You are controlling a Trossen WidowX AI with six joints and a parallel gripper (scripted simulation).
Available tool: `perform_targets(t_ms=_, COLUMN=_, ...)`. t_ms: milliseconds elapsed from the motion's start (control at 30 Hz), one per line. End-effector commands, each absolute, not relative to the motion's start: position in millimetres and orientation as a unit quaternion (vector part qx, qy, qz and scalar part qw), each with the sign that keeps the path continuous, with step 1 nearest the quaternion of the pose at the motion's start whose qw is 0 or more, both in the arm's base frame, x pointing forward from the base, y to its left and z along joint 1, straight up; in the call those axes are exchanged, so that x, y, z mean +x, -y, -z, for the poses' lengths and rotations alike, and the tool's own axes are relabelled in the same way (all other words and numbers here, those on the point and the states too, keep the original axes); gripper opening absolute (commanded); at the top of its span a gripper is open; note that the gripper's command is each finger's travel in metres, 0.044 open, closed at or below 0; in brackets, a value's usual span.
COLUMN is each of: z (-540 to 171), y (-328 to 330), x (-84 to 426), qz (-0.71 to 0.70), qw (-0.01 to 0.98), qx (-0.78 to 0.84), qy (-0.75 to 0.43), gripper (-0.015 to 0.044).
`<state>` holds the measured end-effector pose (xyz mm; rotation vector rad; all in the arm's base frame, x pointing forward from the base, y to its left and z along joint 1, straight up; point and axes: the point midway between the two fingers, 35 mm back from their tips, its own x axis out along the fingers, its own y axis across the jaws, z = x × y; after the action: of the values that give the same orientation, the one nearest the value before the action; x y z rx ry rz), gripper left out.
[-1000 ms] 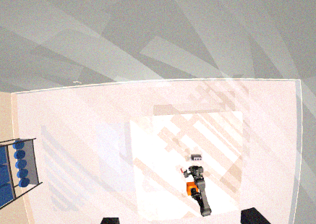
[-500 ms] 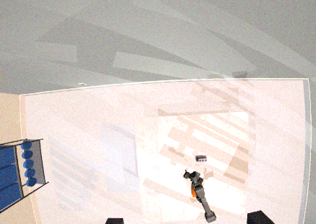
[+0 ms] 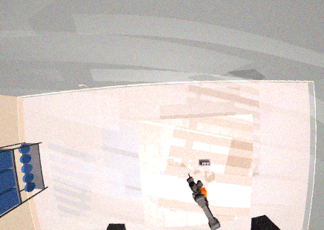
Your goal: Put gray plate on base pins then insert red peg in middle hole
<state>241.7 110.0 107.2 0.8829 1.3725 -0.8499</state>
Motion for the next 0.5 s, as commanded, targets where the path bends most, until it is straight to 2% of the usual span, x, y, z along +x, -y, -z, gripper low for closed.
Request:
perform_targets(t_ms=0, z=-104, y=-111, x=240, qz=0.373, qw=0.601, qx=0.389, qy=-0.591, gripper=0.044)
perform_targets(t_ms=100, z=-77, y=-111, x=240, qz=0.373, qw=0.601, qx=0.389, qy=-0.591, gripper=0.044)
perform_targets(t_ms=467, z=-58, y=-111, x=241, qz=0.373, qw=0.601, qx=0.389, qy=-0.591, gripper=0.044)
